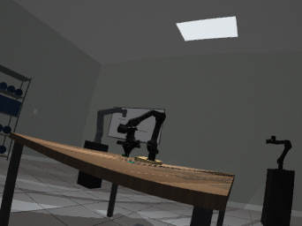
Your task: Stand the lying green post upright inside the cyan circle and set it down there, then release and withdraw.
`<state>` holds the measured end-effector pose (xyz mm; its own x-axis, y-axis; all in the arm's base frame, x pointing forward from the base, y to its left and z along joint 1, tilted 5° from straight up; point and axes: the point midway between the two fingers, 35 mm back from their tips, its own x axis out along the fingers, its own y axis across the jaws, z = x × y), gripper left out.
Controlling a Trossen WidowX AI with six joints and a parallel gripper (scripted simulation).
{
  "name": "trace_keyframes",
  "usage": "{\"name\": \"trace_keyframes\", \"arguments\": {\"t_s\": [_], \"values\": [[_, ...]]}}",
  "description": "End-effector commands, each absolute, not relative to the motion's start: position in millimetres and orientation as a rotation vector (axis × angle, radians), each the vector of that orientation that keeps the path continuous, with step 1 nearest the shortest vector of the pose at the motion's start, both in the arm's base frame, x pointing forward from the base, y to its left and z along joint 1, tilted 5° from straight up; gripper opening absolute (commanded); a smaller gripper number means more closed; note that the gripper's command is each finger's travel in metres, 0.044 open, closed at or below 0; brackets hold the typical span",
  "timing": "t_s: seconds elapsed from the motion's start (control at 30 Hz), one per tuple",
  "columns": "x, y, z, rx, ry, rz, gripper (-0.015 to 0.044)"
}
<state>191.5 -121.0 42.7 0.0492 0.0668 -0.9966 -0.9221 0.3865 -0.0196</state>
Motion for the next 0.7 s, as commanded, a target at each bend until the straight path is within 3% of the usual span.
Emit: {"name": "trace_keyframes", "arguments": {"t_s": [0.0,0.67], "values": [[195.5,-124.6,60.3,-0.899,1.277,0.911,0.0023],[188.0,-126.0,123.5,-0.899,1.277,0.911,0.0023]]}}
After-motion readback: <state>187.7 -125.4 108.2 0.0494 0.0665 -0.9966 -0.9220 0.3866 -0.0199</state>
